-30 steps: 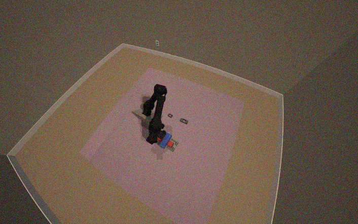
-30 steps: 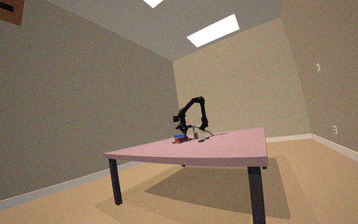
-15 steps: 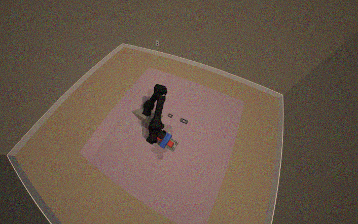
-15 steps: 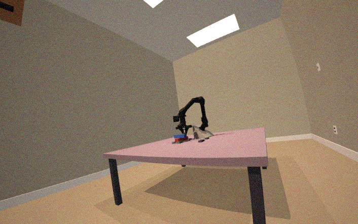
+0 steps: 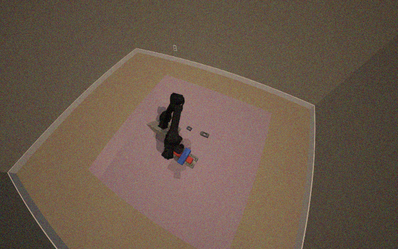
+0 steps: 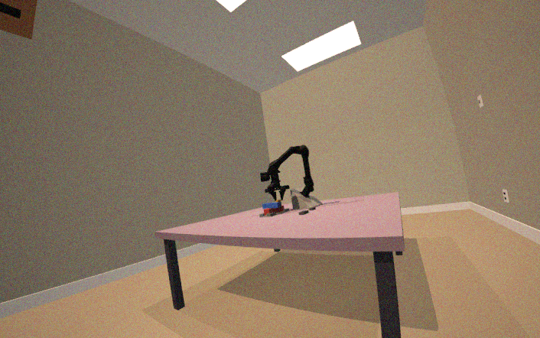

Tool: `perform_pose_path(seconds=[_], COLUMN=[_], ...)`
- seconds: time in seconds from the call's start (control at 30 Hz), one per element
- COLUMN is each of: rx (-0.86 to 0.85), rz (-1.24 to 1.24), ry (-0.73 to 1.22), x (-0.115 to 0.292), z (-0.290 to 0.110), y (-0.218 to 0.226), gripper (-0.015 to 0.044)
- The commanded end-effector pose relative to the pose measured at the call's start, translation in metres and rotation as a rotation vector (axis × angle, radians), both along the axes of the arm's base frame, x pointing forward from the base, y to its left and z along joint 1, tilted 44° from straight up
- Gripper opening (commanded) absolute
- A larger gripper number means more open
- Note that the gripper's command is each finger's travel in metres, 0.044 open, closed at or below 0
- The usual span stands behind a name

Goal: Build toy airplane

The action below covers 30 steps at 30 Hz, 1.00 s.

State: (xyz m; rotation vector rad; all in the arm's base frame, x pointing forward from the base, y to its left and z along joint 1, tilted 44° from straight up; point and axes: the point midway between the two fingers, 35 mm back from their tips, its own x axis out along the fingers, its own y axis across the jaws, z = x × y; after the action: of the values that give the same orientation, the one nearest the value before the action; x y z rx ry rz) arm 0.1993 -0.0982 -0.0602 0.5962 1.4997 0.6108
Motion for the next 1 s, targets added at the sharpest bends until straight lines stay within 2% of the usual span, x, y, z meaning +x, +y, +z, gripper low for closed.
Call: perform_pose_path(seconds=[0.0,0.97], rx=[-0.024,-0.023], rz=[-0.009,-0.01], ry=[-0.022,-0.022], x=[0.002,0.0029], z=[0.041,0.0486], y=[-0.0426,-0.0492], gripper=[0.026,0.026])
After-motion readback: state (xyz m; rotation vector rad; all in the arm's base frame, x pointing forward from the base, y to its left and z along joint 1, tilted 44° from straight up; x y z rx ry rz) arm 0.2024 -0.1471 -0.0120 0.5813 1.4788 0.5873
